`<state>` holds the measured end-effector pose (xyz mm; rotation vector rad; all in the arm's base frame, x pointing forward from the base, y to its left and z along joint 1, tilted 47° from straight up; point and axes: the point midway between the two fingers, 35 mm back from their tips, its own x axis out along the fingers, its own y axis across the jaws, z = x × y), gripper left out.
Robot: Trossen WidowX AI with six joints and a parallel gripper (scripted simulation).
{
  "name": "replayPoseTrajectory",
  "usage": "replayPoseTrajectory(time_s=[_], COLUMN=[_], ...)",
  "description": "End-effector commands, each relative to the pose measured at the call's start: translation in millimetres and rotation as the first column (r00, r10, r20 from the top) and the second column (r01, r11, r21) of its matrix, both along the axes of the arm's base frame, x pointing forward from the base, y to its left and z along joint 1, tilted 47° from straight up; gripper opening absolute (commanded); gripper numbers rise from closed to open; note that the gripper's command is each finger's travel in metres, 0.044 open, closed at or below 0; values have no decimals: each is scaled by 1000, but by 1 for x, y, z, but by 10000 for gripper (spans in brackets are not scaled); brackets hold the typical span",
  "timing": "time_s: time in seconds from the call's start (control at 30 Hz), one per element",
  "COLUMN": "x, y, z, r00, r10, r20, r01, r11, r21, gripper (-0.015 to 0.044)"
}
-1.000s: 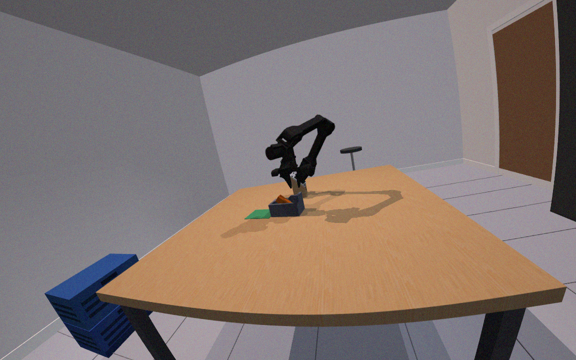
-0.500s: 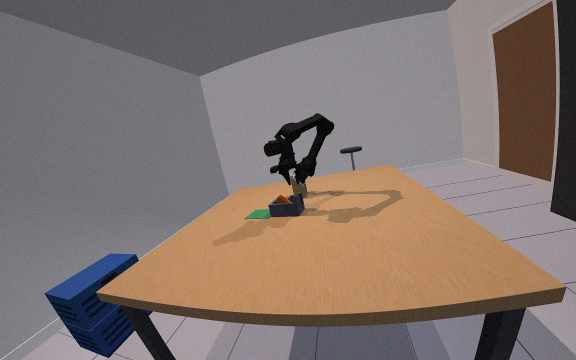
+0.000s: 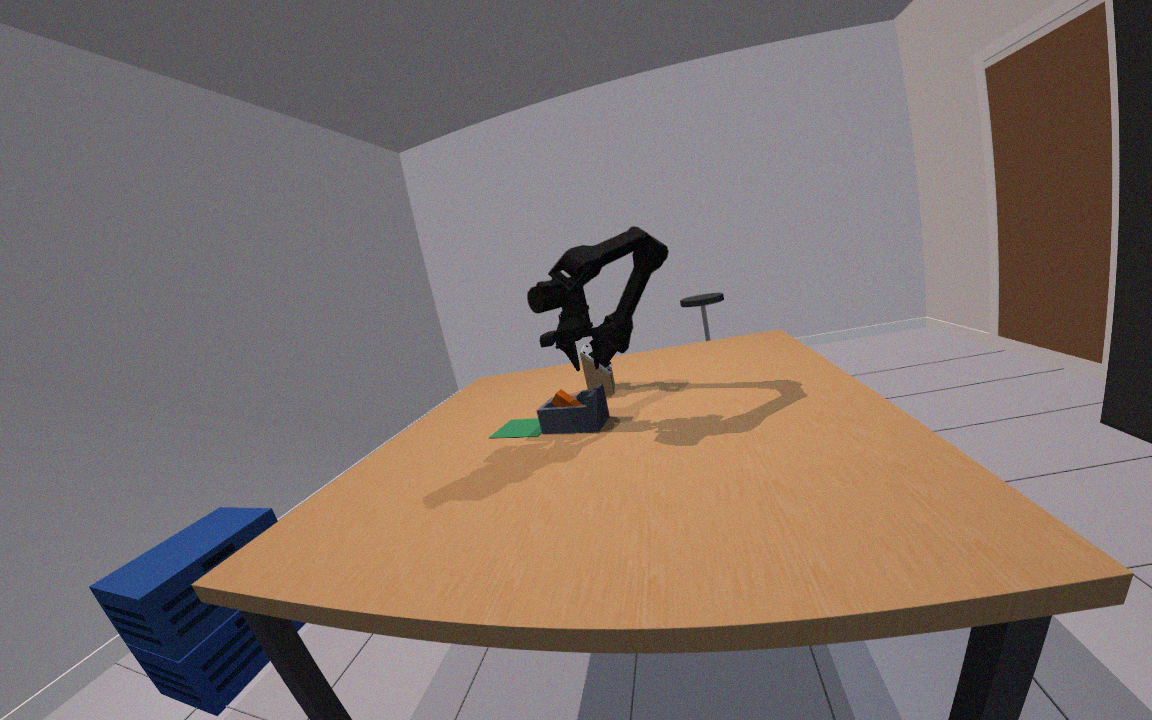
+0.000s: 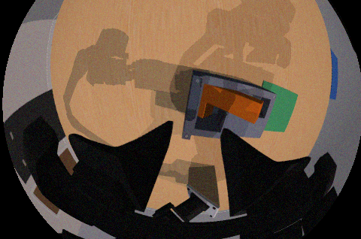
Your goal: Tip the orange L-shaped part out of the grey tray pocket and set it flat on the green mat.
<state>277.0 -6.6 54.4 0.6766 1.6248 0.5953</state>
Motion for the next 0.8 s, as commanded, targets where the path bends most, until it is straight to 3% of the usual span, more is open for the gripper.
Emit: replayPoseTrajectory(time_s=[0.0,0.1,0.23,0.4,0.57,0.77], x=[1,2,3,2,0,0], y=[-5,-14,-27,-43,-56,-57], z=[-5,-12,-24,-39,-53,-53], r00=[994,941,764,415,47,32], r10=[76,232,433,589,615,614], r20=[80,248,478,694,787,788], r01=[-77,-241,-469,-683,-775,-776], r11=[997,970,882,705,520,512], r21=[7,5,-49,-190,-361,-368], gripper=[280,280,280,280,280,280])
